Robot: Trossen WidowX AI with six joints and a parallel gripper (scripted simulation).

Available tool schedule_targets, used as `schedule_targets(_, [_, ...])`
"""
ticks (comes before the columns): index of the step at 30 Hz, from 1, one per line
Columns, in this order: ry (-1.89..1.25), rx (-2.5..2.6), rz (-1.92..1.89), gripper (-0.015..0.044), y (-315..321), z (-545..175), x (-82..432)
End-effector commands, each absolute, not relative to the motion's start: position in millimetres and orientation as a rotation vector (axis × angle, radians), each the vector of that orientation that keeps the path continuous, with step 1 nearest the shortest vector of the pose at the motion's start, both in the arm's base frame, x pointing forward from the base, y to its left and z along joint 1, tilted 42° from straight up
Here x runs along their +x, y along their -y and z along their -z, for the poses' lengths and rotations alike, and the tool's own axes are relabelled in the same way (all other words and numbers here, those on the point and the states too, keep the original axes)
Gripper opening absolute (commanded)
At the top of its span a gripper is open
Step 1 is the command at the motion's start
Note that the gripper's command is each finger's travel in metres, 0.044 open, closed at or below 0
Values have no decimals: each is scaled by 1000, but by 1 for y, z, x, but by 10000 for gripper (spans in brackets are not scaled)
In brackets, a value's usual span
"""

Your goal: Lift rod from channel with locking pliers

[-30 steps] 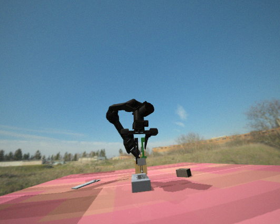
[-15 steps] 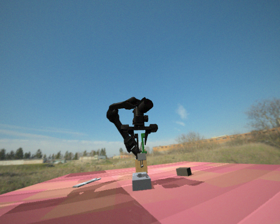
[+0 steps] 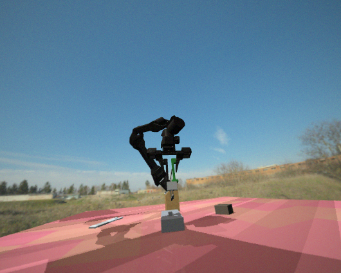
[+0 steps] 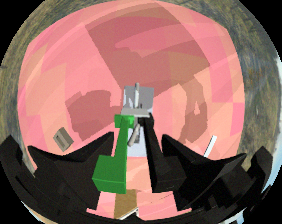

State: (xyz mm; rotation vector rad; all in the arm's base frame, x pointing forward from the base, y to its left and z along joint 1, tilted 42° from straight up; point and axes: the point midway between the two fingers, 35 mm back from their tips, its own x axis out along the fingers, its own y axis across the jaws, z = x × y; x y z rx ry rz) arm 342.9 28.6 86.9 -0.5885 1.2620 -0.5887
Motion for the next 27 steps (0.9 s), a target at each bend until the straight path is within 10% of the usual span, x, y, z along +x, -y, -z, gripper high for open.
schedule_targets(1, [-1224,-591,575,106,-34,-95,345])
schedule_targets(27, [-1086,-615,532,106,-50,-120,353])
